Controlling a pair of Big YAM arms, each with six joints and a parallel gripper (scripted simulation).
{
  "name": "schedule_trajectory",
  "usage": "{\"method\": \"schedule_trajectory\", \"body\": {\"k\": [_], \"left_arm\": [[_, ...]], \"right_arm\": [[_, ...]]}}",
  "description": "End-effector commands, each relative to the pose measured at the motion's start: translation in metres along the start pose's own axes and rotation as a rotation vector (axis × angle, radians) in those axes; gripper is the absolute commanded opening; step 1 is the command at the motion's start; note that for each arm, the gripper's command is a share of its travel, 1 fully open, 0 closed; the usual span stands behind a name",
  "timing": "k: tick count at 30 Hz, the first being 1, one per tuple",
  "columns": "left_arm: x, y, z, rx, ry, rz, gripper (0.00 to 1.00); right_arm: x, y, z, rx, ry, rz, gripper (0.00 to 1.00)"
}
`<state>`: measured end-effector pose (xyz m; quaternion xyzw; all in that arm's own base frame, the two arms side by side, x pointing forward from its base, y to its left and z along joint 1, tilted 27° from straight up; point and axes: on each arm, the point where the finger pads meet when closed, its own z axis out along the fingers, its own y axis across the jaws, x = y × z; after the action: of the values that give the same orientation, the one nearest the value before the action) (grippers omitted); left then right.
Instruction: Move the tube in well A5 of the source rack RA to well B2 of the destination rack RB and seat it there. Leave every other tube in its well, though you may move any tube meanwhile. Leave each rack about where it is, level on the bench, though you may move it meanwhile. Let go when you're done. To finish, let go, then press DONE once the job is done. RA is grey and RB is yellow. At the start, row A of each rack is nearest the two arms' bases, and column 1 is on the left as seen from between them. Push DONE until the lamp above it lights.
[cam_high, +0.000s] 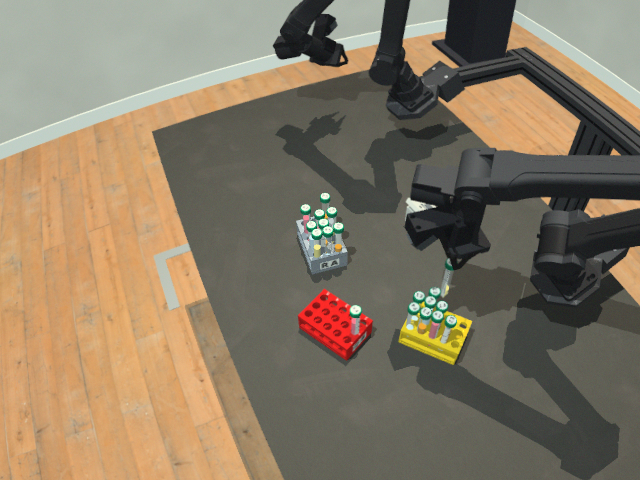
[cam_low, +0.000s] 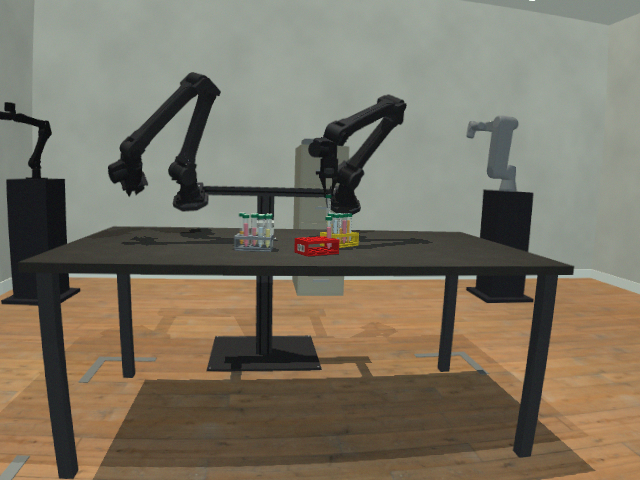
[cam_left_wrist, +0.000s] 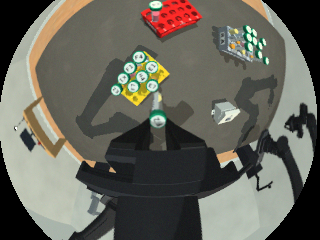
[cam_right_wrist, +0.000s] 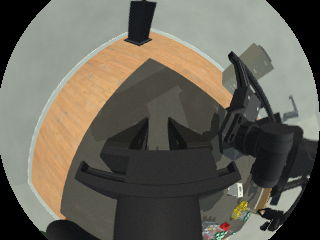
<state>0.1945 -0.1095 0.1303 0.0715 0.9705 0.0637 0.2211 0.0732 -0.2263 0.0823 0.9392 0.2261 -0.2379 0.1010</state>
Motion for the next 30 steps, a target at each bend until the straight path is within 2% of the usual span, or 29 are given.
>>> {"method": "schedule_trajectory", "body": {"k": [1, 30], "left_arm": [[-0.039, -0.013, -0.017, 0.035, -0.049, -0.028, 0.0], [-0.111, -0.055, -0.016, 0.033, -0.048, -0.029, 0.0]], "right_arm": [[-0.002, 0.007, -0.005, -0.015, 0.003, 0.01, 0.3], [-0.002, 0.007, -0.005, -0.015, 0.003, 0.01, 0.3]]}}
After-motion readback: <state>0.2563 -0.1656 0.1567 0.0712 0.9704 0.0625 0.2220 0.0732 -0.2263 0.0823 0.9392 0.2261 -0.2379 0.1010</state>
